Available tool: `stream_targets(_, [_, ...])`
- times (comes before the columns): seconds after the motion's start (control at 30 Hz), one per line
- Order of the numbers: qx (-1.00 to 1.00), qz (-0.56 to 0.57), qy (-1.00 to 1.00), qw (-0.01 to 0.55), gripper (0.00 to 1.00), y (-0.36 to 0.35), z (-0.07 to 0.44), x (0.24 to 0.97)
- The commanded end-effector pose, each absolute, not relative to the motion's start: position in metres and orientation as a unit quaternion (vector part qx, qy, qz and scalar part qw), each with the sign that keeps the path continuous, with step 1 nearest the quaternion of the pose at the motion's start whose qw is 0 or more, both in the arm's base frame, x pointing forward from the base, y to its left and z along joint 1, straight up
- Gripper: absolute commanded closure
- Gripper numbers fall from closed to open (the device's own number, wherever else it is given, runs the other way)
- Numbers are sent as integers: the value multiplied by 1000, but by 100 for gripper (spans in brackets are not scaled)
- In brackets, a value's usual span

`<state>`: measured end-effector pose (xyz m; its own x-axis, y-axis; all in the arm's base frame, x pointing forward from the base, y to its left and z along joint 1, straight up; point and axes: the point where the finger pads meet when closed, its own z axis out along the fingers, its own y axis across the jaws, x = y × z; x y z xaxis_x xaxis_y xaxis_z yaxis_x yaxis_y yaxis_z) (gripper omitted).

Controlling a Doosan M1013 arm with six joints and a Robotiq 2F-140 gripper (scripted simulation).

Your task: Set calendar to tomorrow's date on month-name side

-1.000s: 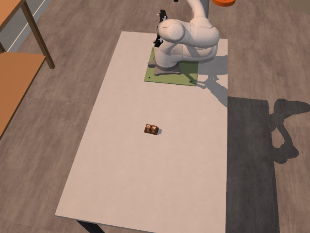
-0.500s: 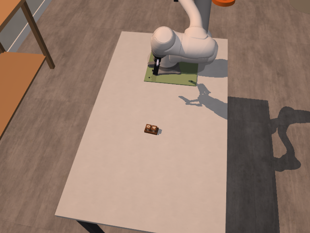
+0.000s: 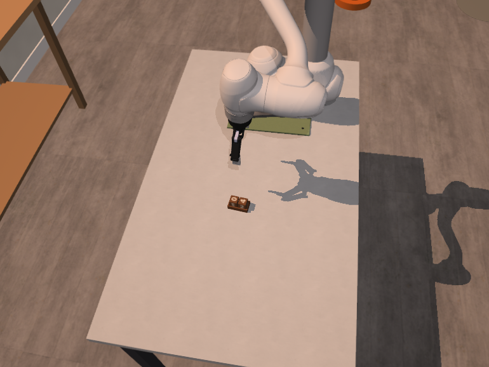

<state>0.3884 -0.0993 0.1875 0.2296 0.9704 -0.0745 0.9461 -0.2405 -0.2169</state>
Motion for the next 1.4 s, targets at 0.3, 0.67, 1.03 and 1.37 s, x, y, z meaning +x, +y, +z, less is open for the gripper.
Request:
stream_targets(0.3, [-810,5,-586,-3,0,-138,158,512])
stream_targets(0.67, [-810,5,-586,-3,0,-138,158,512])
stream_targets(1.03, [-810,5,-586,-3,0,-138,158,512])
stream_targets(1.37, [-810,5,-586,-3,0,-138,158,512])
